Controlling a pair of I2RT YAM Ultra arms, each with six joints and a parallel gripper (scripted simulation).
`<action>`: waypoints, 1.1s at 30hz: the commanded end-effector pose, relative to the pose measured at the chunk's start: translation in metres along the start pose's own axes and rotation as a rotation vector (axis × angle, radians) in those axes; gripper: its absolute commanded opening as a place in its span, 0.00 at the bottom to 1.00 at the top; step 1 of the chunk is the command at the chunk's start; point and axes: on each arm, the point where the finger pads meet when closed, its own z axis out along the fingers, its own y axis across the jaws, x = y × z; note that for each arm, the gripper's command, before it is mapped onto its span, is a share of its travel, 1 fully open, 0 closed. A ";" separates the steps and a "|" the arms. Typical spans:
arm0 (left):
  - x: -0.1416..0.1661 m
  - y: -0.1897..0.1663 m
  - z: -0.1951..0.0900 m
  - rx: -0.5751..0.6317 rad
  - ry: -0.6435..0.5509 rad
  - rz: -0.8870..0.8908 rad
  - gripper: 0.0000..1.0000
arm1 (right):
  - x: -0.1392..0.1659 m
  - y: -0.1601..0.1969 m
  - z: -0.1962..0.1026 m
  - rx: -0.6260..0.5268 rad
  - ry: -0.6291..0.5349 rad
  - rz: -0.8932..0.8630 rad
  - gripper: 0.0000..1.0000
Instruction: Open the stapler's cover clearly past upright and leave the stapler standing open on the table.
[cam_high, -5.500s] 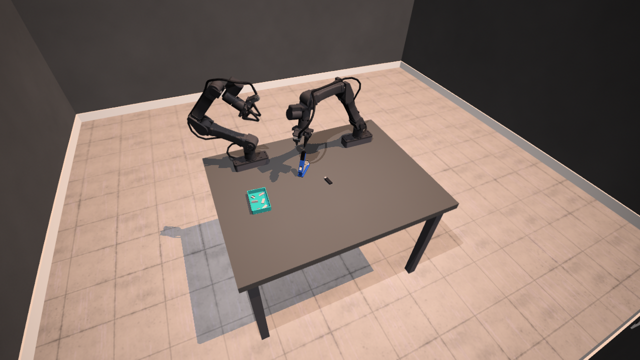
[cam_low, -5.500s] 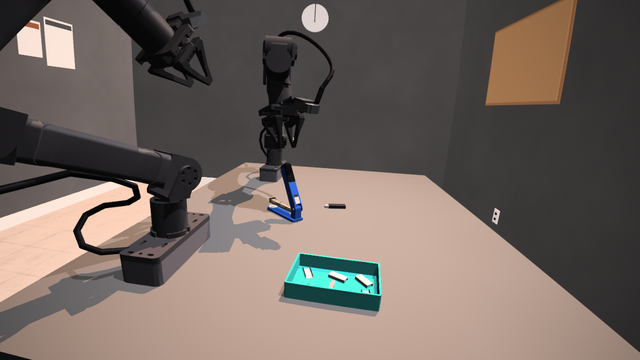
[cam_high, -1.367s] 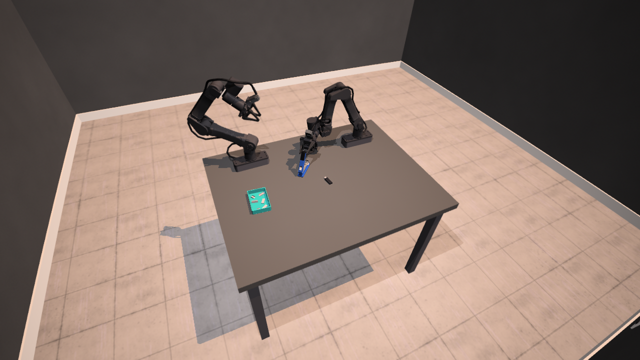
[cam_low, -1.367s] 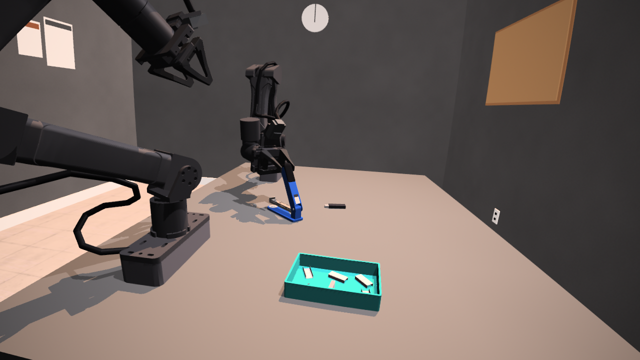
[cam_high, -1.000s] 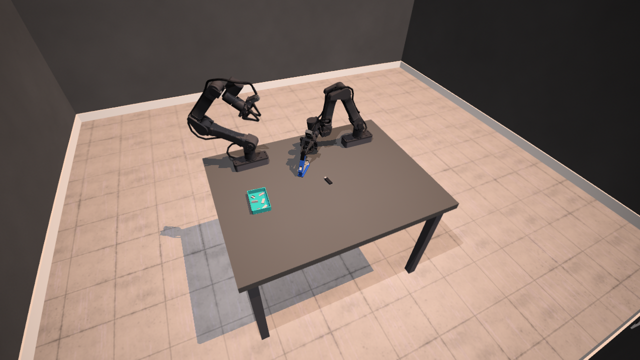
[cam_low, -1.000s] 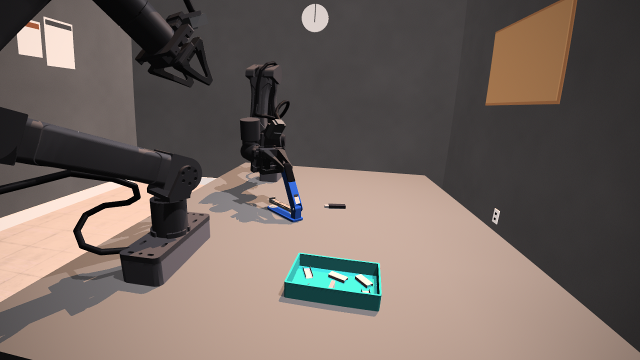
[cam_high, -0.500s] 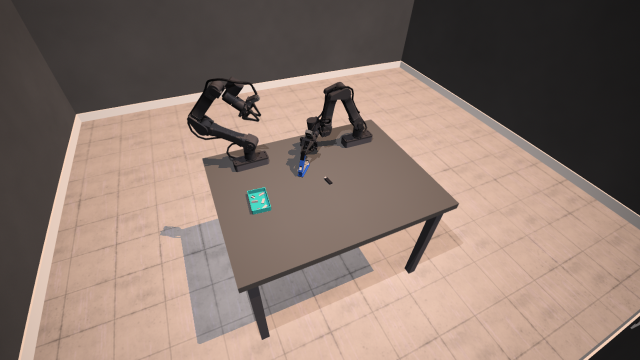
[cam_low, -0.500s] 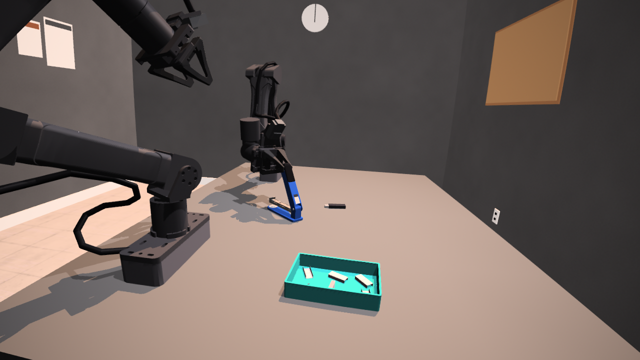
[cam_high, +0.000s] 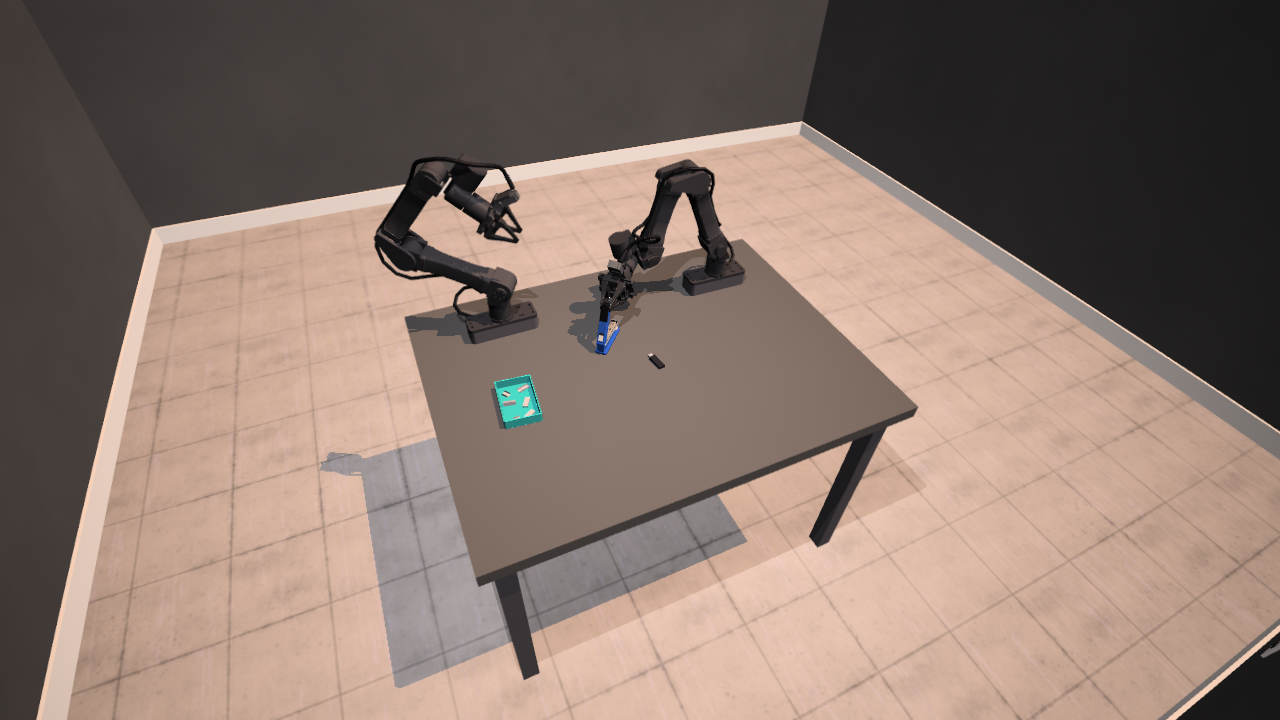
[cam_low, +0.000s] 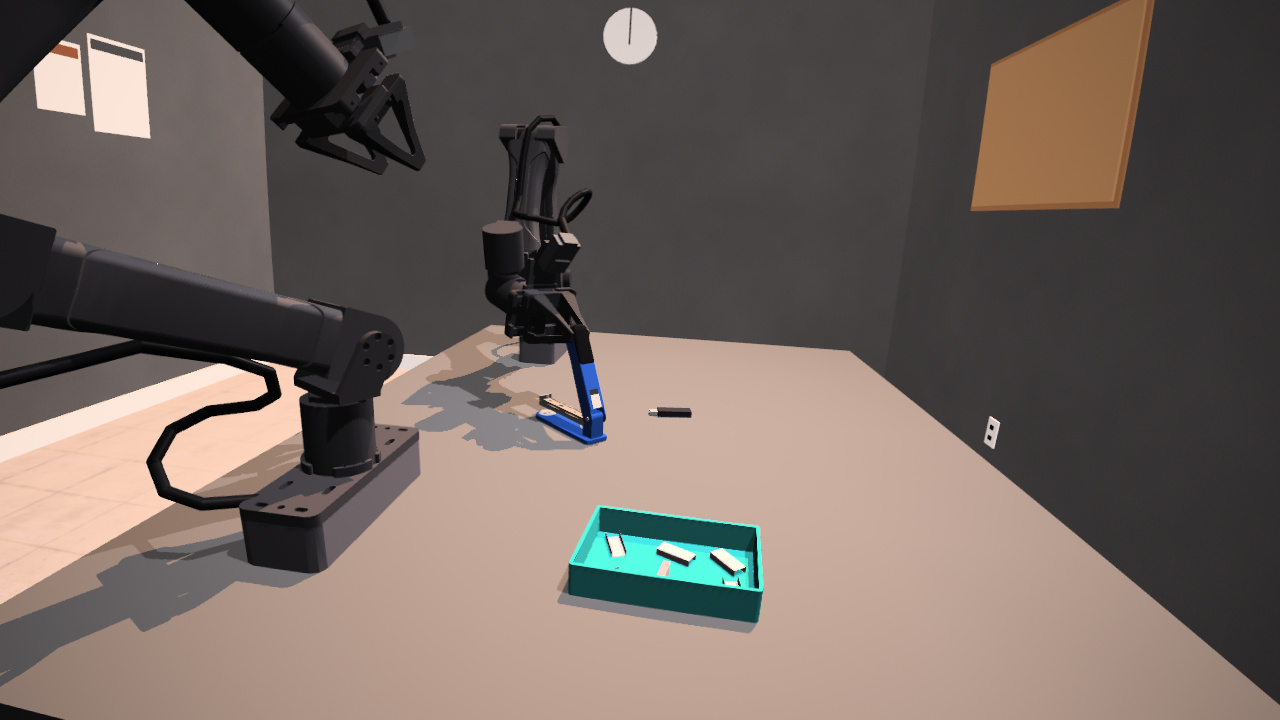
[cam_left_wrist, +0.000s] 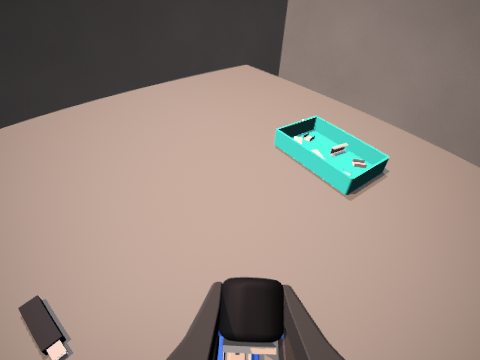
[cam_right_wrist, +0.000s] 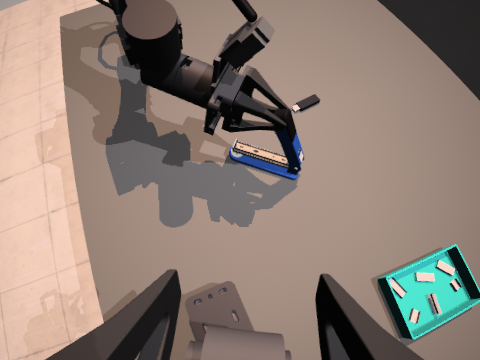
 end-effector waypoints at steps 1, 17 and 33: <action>-0.012 -0.001 0.007 0.000 0.044 -0.022 0.17 | -0.002 0.000 -0.004 0.002 -0.007 0.007 0.56; -0.020 -0.001 0.021 -0.002 0.190 -0.024 0.17 | -0.002 0.000 -0.004 0.002 -0.007 0.007 0.56; -0.021 0.000 0.036 -0.005 0.334 -0.019 0.17 | -0.002 0.000 -0.004 0.002 -0.007 0.007 0.56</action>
